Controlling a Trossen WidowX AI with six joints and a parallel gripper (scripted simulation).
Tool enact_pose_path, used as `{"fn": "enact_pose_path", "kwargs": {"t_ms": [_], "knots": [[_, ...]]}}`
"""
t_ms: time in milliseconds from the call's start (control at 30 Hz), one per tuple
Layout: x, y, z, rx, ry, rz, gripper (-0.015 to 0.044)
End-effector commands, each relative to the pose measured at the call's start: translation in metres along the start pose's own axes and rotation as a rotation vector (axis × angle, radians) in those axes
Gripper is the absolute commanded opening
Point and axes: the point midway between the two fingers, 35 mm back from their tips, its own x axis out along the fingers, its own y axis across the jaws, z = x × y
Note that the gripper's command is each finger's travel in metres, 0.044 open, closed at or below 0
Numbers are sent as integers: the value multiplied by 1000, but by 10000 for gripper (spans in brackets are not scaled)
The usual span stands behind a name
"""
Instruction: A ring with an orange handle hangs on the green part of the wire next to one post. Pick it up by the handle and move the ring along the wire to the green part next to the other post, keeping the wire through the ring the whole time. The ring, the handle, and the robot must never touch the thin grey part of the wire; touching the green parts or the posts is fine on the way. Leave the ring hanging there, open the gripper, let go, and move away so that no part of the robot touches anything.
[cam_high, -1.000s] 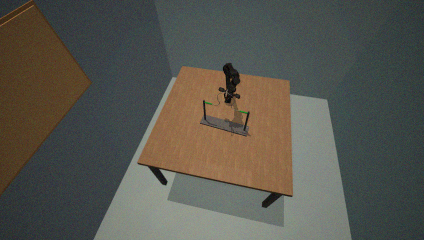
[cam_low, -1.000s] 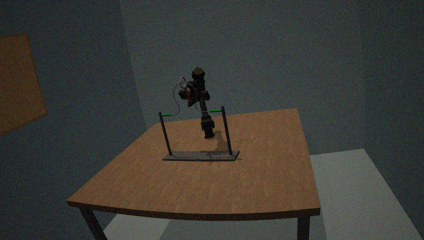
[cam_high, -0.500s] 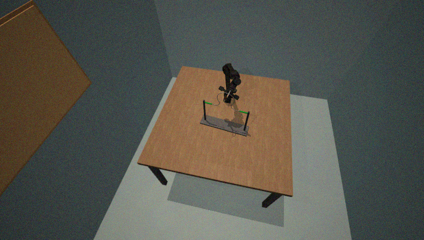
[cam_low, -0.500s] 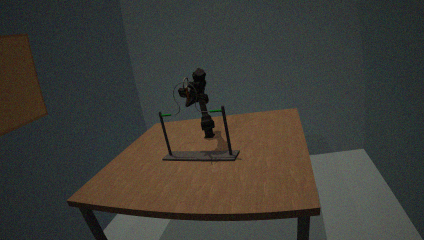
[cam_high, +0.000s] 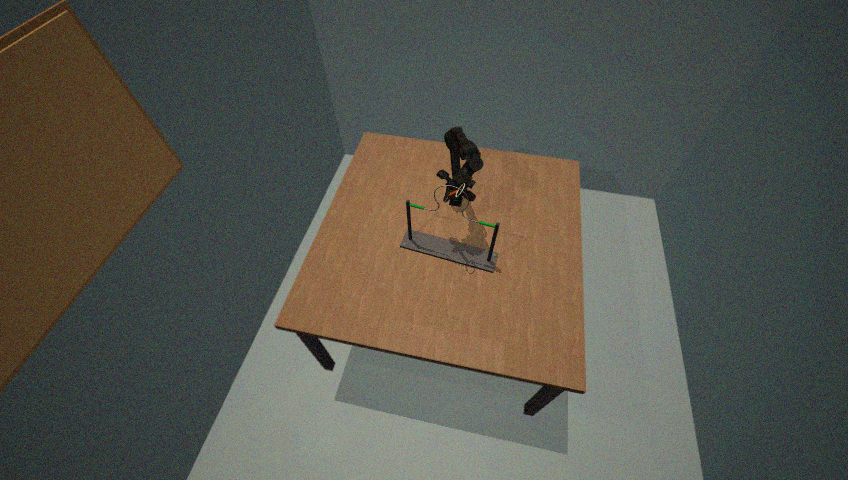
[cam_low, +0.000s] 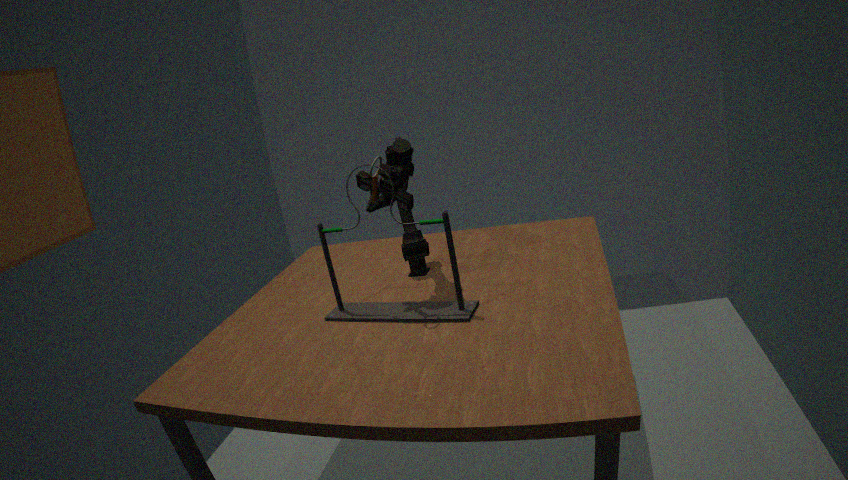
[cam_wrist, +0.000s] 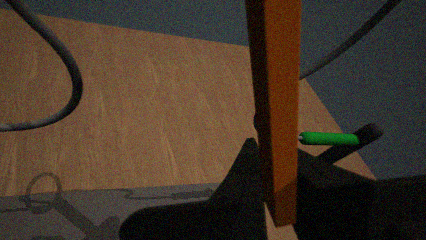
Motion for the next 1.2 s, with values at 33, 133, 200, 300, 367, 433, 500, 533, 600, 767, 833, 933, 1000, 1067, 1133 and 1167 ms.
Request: {"fn": "enact_pose_path", "kwargs": {"t_ms": [33,133,200,300,367,433,500,533,600,767,833,933,1000,1067,1133,1167], "knots": [[0,-5,1,-46,-13,-38,-150],[0,-7,1,-80,-19,-61,-150],[0,-8,1,-102,-23,-77,-150],[0,-11,2,-136,-29,-100,-150],[0,-12,2,-159,-33,-115,-150],[0,-14,2,-181,-36,-130,-150],[0,-15,3,-204,-40,-146,-150],[0,-16,3,-216,-42,-153,-150],[0,-18,3,-238,-46,-168,-150],[0,-21,4,-292,-54,-204,-150],[0,-22,5,-311,-57,-216,-150],[0,-24,5,-346,-63,-239,-150],[-1,-26,6,-369,-66,-255,-150],[-1,-27,7,-392,-70,-270,-150],[-1,-29,7,-415,-73,-285,-150],[-1,-29,7,-427,-75,-293,-150]]}}
